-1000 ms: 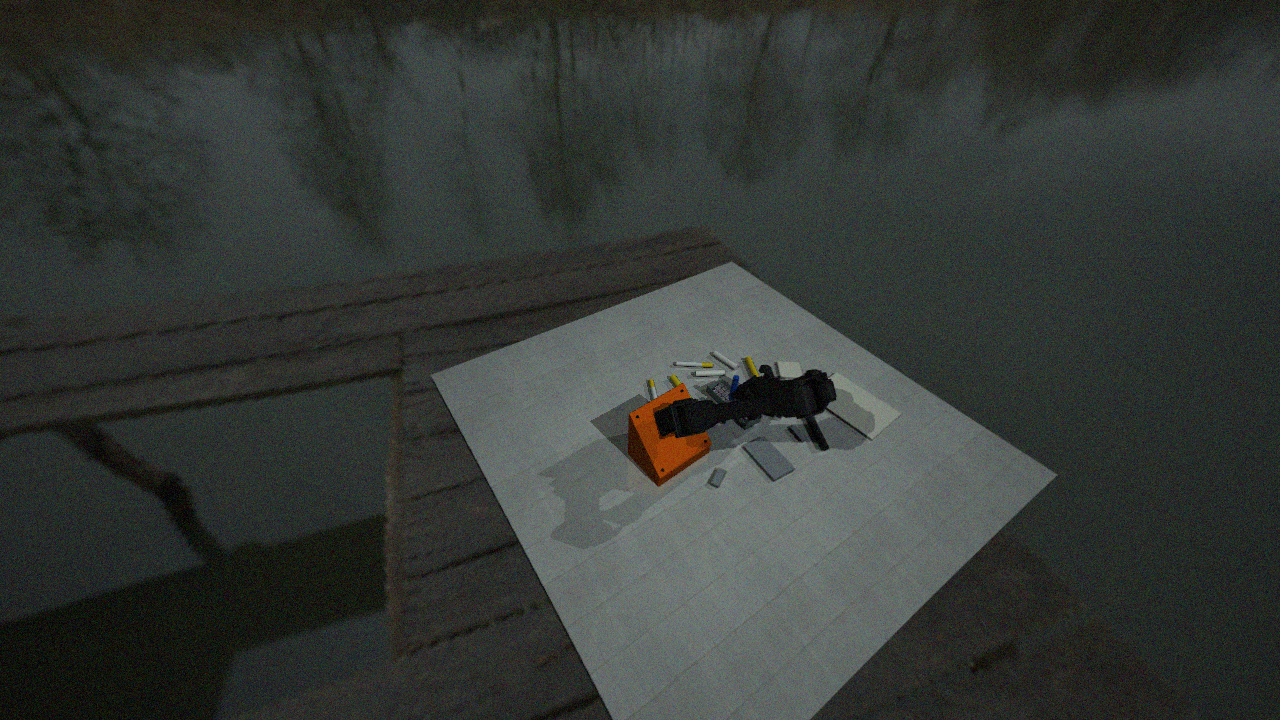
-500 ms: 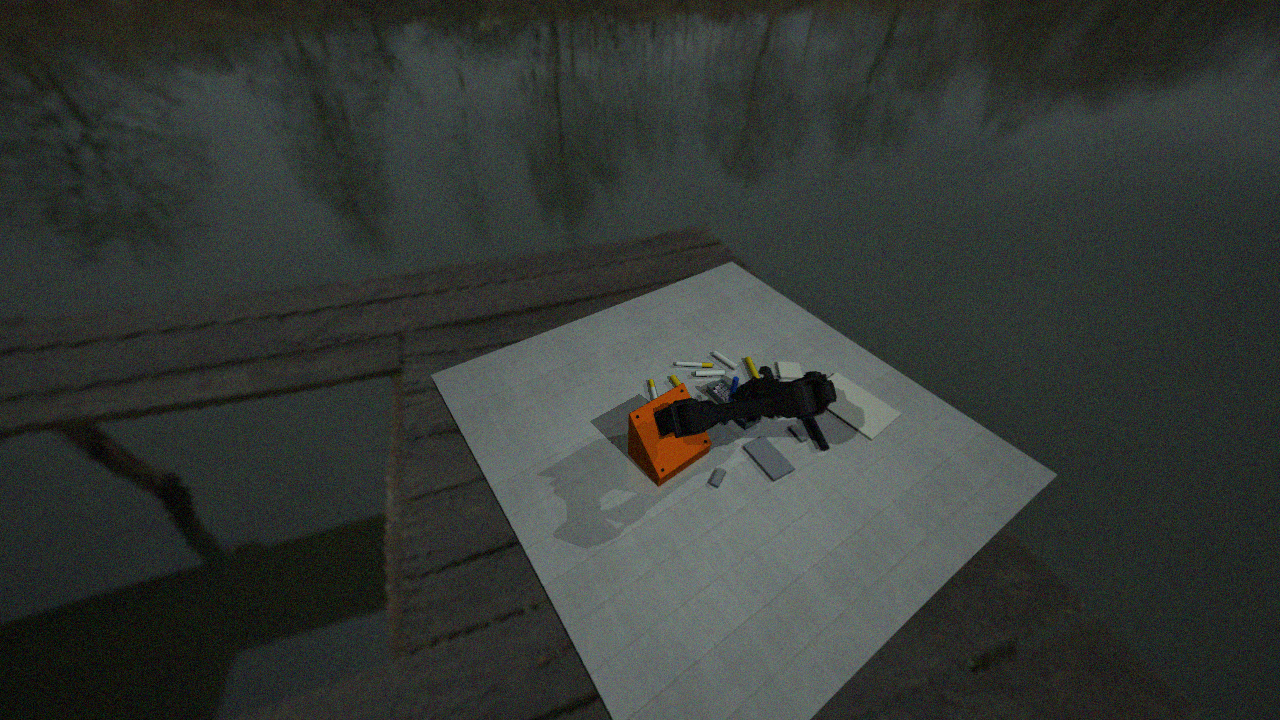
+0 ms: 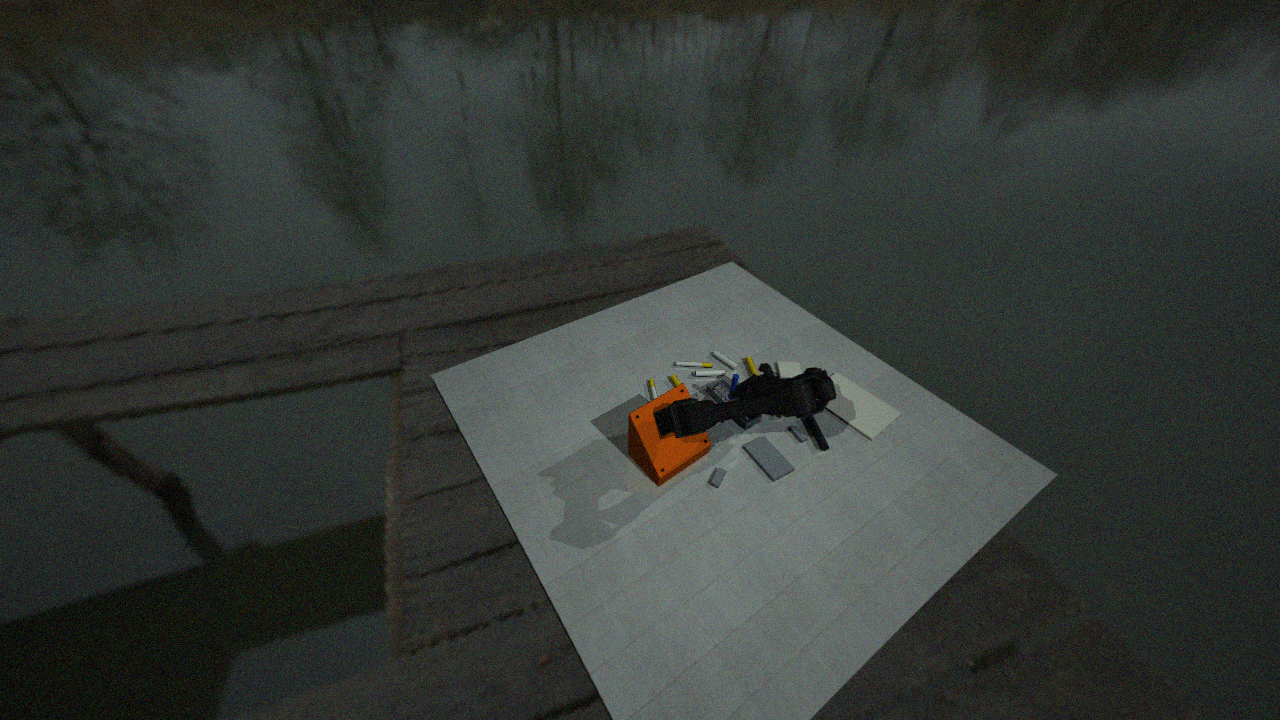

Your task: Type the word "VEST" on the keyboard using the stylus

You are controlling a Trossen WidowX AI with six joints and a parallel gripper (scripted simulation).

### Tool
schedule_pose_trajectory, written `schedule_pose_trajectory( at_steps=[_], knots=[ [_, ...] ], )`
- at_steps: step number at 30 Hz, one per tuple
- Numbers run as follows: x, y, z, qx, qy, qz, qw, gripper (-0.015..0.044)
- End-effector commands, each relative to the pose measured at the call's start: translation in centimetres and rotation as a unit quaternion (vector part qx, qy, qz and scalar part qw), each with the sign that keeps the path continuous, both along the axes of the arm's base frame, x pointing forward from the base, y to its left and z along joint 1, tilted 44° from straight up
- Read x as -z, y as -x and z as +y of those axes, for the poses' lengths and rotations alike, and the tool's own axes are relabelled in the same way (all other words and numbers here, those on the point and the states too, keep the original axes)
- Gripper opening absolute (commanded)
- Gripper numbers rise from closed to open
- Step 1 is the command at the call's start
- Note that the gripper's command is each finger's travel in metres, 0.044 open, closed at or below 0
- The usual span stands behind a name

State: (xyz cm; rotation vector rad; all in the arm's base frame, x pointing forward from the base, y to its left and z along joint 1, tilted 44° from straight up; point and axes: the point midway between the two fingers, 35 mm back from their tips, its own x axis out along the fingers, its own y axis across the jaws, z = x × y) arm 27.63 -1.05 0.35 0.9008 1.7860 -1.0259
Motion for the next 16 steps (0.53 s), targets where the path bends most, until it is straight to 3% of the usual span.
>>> schedule_pose_trajectory(
  at_steps=[1,16],
  knots=[
    [-1.56,0.07,1.45,0.0,-0.002,-0.004,1.0,0.0081],
    [-1.61,0.08,1.62,-0.004,-0.001,-0.005,1.0,0.0081]
  ],
)
